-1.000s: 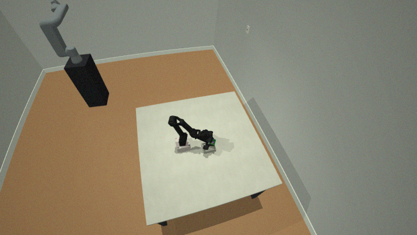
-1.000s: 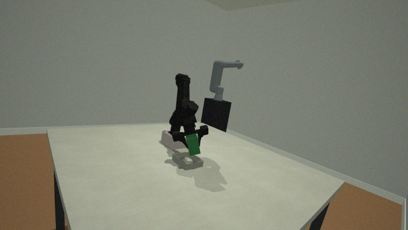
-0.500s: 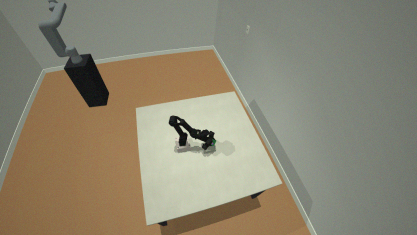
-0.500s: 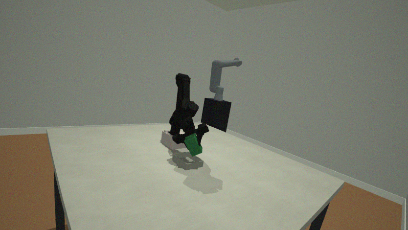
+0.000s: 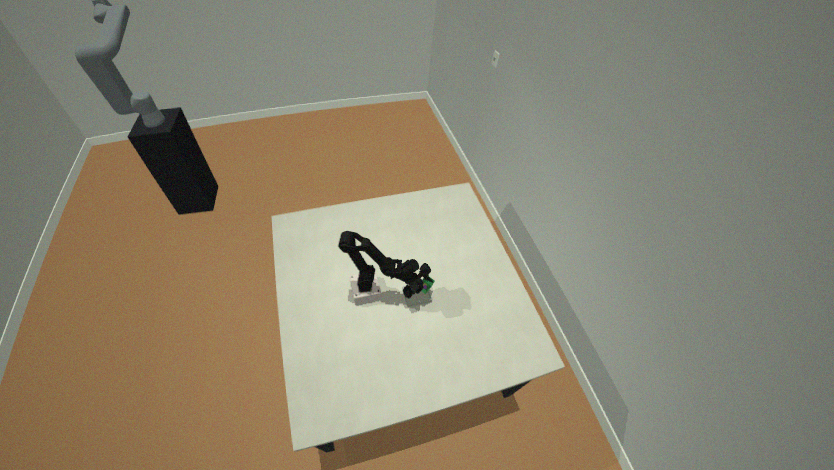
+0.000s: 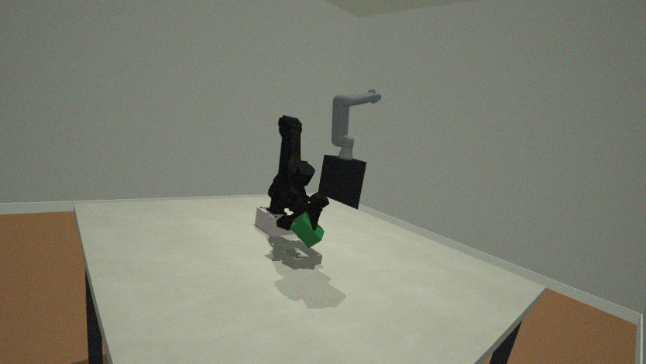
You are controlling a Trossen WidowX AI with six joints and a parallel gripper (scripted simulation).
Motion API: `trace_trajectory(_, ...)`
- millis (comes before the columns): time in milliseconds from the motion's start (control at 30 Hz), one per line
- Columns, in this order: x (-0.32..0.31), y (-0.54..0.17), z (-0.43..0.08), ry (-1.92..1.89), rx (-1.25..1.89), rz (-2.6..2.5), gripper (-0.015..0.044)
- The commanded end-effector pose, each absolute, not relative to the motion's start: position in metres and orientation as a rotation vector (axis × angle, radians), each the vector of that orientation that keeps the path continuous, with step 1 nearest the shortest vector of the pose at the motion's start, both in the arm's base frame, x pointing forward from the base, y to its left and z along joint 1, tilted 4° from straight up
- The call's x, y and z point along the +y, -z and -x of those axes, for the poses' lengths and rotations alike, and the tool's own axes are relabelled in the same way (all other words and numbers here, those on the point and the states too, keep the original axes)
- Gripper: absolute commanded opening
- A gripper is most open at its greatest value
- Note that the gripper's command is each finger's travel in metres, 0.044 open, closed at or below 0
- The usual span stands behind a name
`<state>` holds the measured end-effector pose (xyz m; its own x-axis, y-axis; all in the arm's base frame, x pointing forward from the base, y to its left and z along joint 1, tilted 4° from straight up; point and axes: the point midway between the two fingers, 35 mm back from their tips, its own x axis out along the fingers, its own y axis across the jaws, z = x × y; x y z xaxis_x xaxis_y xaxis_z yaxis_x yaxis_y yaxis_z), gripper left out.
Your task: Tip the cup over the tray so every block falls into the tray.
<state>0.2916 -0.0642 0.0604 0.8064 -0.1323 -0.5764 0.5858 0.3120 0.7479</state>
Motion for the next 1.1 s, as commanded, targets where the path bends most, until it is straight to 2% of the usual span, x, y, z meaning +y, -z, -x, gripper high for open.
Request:
trace_trajectory(0,-0.0648,-0.0628,-0.2943,0.515,0.426,-1.251,0.0)
trace_trajectory(1067,-0.0648,-0.0592,-0.2982,0.694,0.247,-1.92,0.0)
